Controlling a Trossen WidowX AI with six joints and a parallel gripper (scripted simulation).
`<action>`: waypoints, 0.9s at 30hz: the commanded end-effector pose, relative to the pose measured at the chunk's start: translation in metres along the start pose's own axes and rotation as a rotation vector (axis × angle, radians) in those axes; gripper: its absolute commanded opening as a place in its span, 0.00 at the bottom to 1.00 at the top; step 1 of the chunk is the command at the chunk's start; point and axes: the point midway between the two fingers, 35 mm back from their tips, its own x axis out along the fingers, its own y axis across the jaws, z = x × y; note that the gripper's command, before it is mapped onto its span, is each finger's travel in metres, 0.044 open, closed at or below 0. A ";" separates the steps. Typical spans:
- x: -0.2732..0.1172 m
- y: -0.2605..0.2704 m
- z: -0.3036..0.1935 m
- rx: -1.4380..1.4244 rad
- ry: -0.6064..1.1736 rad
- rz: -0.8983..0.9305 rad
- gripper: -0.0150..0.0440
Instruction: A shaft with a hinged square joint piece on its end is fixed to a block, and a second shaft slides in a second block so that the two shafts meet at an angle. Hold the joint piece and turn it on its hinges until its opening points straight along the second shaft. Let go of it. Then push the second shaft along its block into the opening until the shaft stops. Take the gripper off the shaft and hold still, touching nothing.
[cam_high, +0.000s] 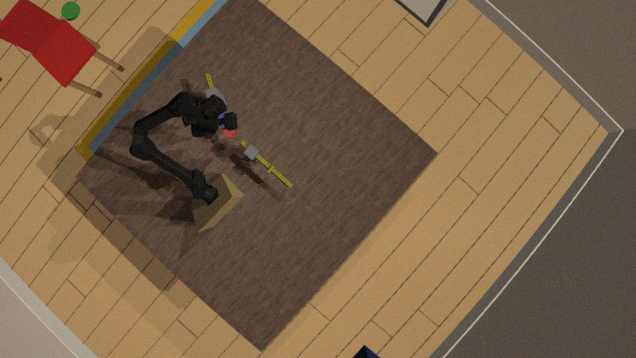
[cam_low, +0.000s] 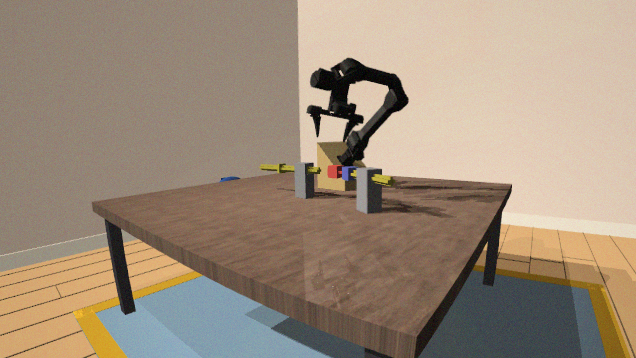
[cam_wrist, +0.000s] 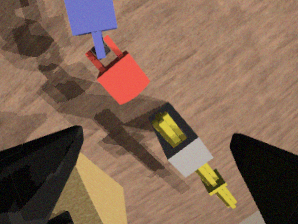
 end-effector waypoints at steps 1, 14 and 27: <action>-0.015 -0.001 -0.002 0.101 -0.020 -0.005 1.00; -0.011 -0.007 -0.006 0.247 -0.017 0.020 1.00; 0.003 -0.020 -0.017 0.684 -0.012 0.094 1.00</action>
